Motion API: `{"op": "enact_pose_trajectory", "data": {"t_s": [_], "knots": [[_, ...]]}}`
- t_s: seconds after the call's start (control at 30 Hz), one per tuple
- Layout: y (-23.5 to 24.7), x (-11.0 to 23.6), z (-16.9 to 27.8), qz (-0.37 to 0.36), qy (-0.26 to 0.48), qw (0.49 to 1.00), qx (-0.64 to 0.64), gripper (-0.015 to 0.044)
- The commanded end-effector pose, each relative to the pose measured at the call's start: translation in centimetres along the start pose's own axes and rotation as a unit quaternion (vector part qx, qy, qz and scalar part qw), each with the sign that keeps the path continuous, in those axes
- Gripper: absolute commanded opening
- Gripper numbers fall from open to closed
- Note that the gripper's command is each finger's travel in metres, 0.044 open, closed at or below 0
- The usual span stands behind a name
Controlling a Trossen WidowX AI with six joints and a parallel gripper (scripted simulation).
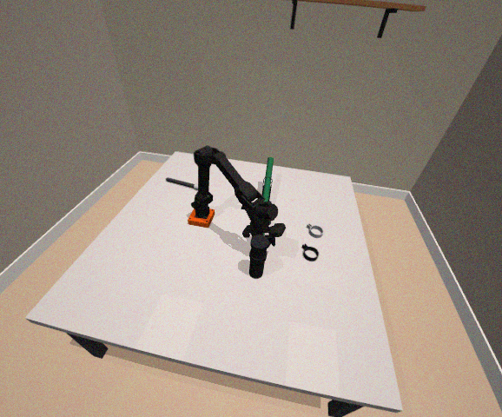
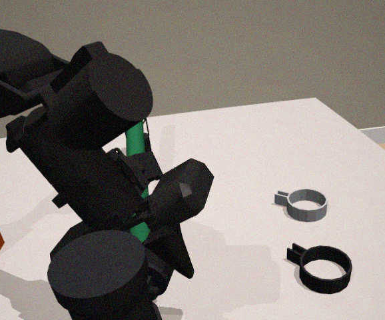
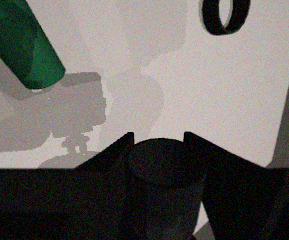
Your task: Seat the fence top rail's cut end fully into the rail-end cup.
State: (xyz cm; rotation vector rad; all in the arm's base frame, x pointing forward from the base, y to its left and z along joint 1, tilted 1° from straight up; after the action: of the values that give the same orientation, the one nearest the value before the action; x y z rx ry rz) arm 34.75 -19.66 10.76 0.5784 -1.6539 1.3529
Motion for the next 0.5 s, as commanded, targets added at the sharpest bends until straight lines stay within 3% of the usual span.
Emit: {"op": "enact_pose_trajectory", "data": {"t_s": [0.0, 0.47], "knots": [[0.52, 0.16, 0.08, -0.002, -0.011, 1.000, 0.020, 0.0000], [1.10, 0.48, 0.19, -0.003, -0.029, 0.998, 0.052, 0.0000]]}}
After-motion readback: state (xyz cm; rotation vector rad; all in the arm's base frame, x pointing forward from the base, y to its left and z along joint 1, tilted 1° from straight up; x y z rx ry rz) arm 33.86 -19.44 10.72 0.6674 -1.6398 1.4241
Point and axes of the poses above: the point midway between the two fingers, 35 mm back from their tips, its own x axis back along the fingers, its own y axis across the jaws, z = x × y, the point moved 1 cm from there along x, back along the fingers, and after that the axes turned 1 degree about -x, right-handed, at the moved point
